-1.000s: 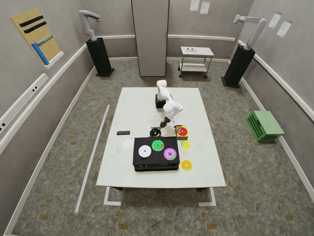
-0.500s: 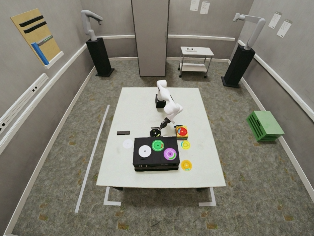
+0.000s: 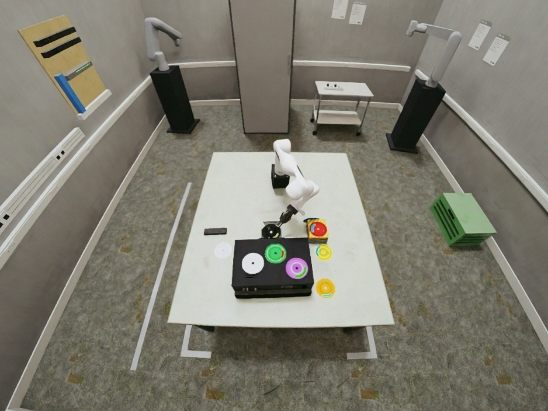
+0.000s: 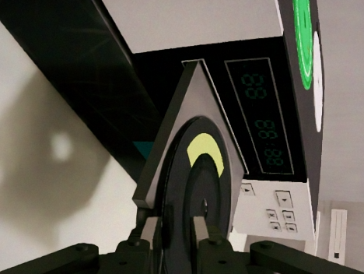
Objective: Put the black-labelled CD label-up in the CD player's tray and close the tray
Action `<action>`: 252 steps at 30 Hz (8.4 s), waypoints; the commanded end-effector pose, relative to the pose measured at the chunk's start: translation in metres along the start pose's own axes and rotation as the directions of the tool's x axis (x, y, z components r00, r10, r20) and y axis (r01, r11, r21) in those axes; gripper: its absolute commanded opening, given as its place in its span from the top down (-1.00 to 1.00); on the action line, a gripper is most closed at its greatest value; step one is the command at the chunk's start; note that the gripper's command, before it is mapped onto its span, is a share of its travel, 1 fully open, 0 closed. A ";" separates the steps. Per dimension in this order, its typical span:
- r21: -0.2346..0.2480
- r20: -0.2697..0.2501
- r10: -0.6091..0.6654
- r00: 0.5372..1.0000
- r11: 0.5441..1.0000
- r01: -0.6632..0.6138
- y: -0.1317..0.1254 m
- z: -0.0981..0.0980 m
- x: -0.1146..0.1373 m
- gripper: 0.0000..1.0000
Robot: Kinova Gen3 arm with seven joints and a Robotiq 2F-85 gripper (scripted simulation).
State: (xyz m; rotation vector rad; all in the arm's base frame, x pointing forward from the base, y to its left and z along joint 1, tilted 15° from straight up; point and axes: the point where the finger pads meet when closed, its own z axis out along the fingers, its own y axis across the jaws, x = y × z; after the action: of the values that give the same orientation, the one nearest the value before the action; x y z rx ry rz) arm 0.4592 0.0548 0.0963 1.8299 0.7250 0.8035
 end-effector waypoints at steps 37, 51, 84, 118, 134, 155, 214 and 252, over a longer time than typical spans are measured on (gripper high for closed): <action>0.070 -0.001 0.001 1.000 0.998 -0.001 0.002 0.000 0.000 0.52; 0.213 -0.001 0.001 1.000 0.977 -0.001 0.004 0.002 0.000 0.52; 0.505 -0.001 0.001 1.000 0.863 0.000 0.009 0.006 0.000 0.52; 0.538 -0.002 0.001 1.000 0.843 0.000 0.010 0.007 0.000 0.52; 0.538 -0.002 0.001 1.000 0.843 0.000 0.010 0.007 0.000 0.52; 0.538 -0.002 0.001 1.000 0.843 0.000 0.028 -0.022 0.000 0.52; 0.538 -0.002 0.001 1.000 0.843 0.000 0.100 -0.059 0.000 0.52; 0.540 0.000 0.004 1.000 0.842 -0.003 0.099 -0.059 0.000 0.80</action>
State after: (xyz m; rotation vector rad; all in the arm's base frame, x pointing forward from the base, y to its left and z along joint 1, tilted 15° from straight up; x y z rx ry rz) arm 0.4251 0.0518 0.2064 2.3330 1.0283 0.6357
